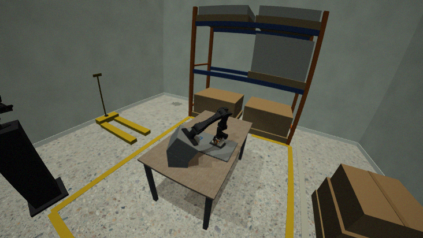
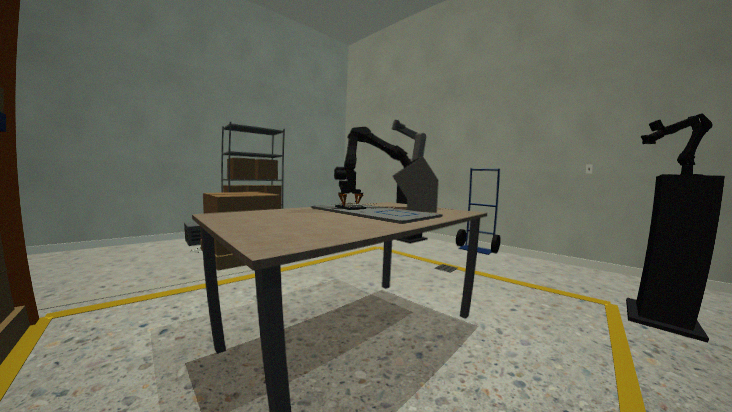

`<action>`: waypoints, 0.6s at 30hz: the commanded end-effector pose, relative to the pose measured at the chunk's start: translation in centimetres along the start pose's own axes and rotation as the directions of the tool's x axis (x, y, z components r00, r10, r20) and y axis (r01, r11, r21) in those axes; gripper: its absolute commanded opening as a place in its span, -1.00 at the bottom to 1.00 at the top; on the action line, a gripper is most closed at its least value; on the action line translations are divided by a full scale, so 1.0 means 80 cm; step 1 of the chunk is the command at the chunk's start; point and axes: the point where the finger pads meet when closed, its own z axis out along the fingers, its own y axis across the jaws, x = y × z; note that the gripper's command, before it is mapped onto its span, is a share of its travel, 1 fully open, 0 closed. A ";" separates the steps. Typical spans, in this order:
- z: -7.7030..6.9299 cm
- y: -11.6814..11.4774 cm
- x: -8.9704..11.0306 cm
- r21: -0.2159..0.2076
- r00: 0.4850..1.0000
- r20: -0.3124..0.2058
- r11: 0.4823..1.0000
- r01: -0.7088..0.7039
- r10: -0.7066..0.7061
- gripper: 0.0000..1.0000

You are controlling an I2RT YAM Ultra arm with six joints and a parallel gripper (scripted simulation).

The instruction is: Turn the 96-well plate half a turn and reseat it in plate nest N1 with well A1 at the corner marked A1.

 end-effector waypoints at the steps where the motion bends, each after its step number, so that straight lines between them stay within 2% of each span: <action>1: -0.008 0.006 -0.001 -0.014 1.000 0.003 1.000 0.001 -0.001 1.00; 14: -0.045 0.006 -0.001 -0.014 1.000 0.003 1.000 0.000 0.000 1.00; 18: -0.045 0.006 -0.001 -0.014 1.000 0.003 1.000 0.000 0.000 1.00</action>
